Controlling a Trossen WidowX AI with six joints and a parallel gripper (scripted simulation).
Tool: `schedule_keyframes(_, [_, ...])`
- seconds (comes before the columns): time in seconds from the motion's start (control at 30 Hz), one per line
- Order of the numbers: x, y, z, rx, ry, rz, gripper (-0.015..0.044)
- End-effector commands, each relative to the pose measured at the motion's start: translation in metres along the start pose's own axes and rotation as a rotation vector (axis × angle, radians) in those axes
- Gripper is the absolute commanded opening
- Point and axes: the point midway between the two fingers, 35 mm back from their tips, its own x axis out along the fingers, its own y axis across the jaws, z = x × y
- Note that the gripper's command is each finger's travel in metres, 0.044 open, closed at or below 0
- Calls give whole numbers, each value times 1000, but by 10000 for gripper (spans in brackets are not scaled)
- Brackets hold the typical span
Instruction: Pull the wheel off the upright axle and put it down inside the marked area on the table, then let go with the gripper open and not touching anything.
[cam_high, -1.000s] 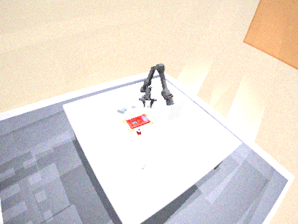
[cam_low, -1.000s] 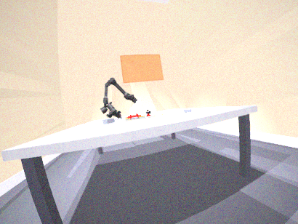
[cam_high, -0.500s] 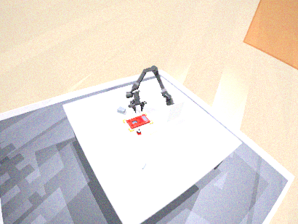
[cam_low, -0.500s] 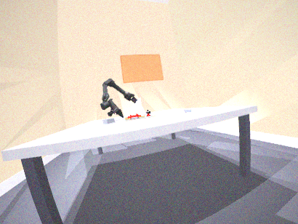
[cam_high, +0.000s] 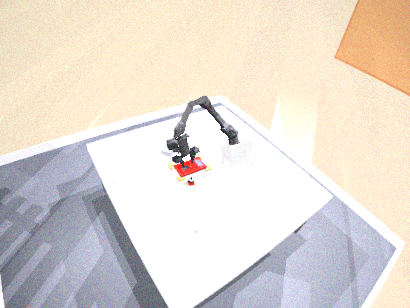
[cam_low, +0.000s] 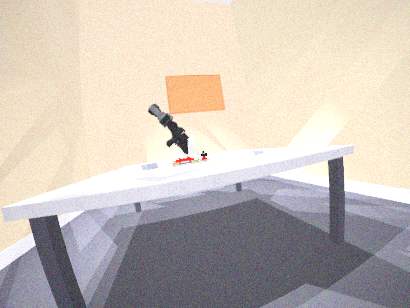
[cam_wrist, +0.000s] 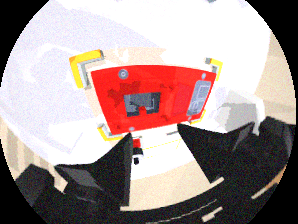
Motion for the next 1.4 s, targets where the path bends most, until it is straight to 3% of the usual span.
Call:
schedule_keyframes(0.0, [-7,20,-47,12,-133,2,300])
schedule_keyframes(0.27, [-21,38,-119,42,-323,98,300])
schedule_keyframes(0.67, [-18,39,-124,42,-322,98,300])
schedule_keyframes(0.97, [46,45,-101,42,-325,98,300])
schedule_keyframes(1.13, [51,44,-98,42,-326,98,300])
schedule_keyframes(1.37, [47,42,-99,47,-323,86,234])
